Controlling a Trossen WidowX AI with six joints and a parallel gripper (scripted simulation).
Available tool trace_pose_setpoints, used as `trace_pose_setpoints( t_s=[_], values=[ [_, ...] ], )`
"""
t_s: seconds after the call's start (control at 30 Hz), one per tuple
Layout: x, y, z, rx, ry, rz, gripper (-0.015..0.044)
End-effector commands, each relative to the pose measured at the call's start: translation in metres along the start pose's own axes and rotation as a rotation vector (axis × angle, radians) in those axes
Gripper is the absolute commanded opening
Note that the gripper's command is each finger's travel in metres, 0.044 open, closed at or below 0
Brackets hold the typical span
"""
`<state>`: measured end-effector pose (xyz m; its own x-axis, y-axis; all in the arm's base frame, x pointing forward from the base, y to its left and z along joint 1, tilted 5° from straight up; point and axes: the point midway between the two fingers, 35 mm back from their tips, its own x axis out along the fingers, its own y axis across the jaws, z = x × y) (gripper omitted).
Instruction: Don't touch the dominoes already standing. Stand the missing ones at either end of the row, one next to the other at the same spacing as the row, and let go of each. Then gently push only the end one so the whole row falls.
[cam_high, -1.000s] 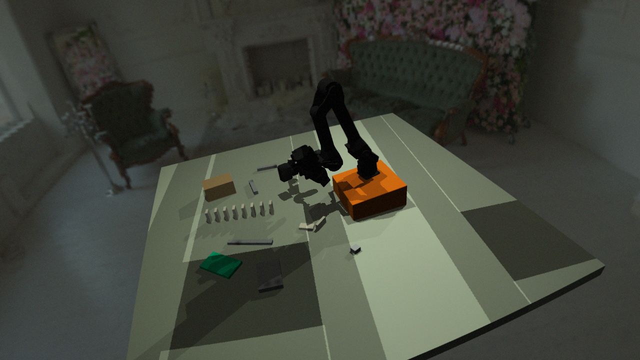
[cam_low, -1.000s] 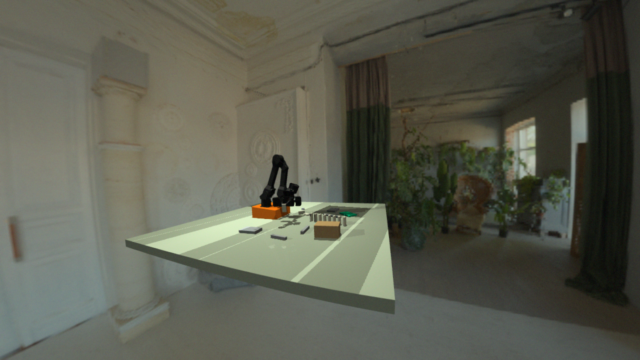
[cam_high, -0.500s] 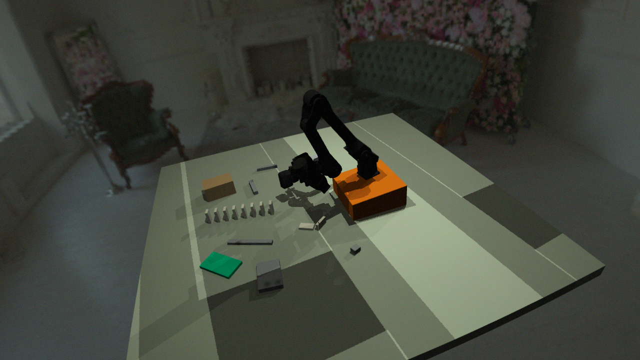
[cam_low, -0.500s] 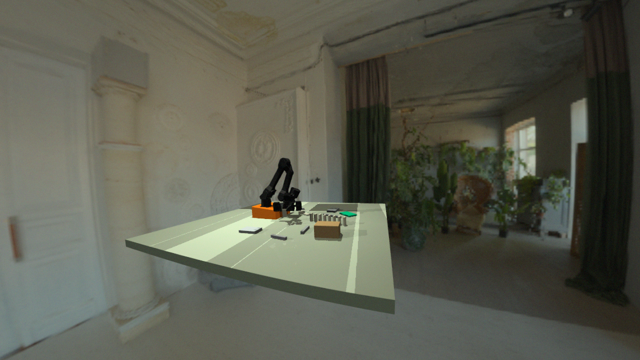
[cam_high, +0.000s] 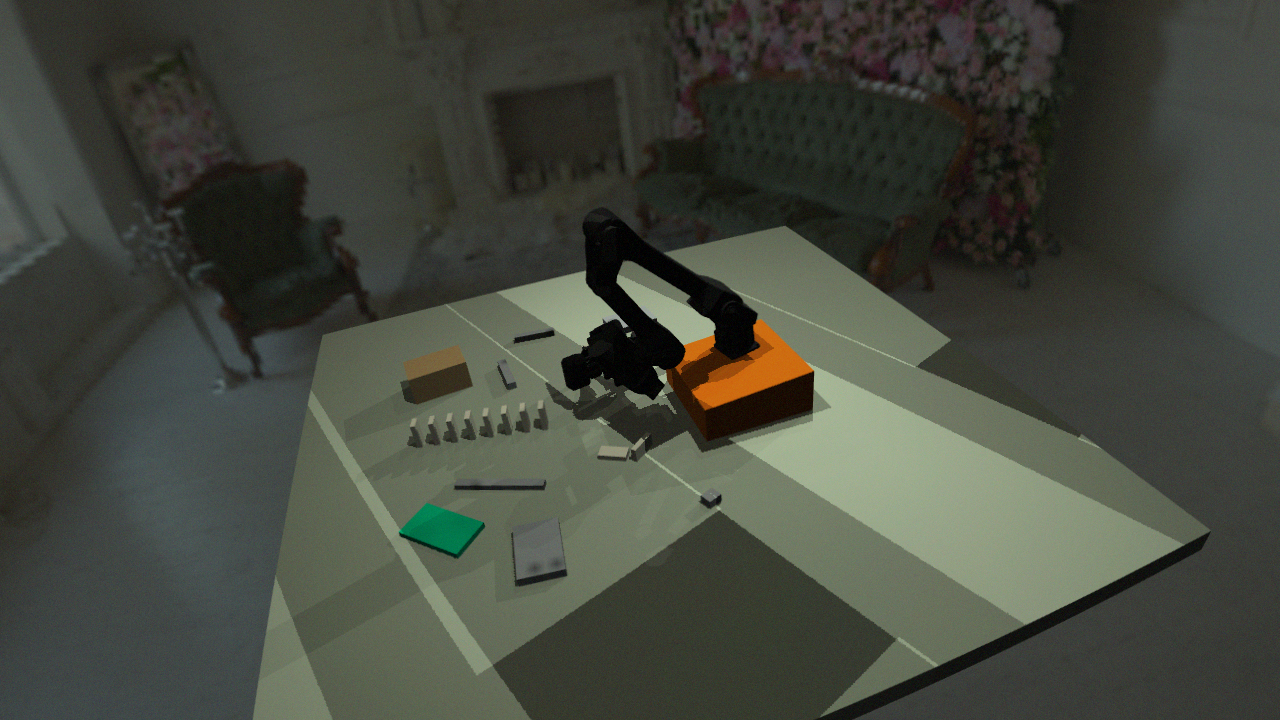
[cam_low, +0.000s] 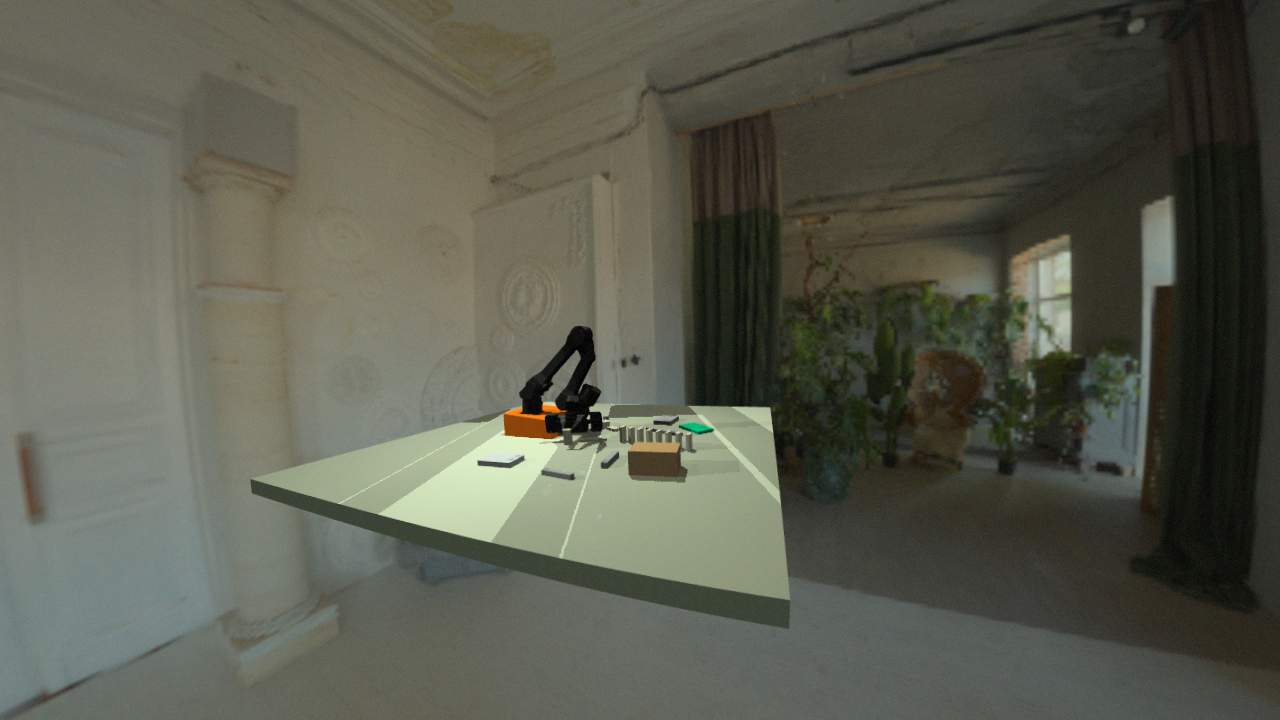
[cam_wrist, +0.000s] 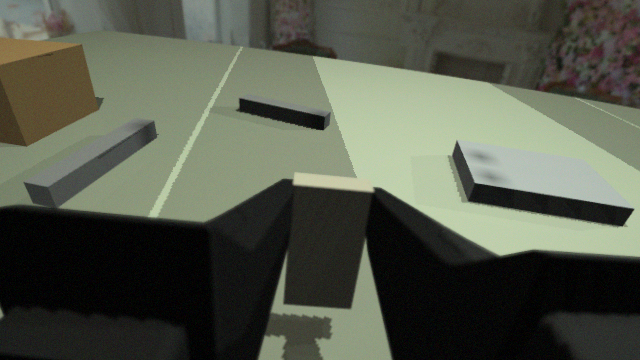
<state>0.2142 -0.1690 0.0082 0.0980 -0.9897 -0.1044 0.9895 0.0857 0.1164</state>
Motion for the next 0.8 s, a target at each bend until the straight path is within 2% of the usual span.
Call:
trace_pose_setpoints(
  t_s=[0.0, 0.37, 0.77],
  values=[
    [0.0014, -0.0018, -0.0103, 0.005, 0.006, -0.001, 0.0107],
    [0.0015, -0.0019, -0.0107, 0.005, 0.006, -0.001, 0.0107],
    [0.0015, -0.0019, -0.0107, 0.005, 0.006, -0.001, 0.0422]
  ],
)
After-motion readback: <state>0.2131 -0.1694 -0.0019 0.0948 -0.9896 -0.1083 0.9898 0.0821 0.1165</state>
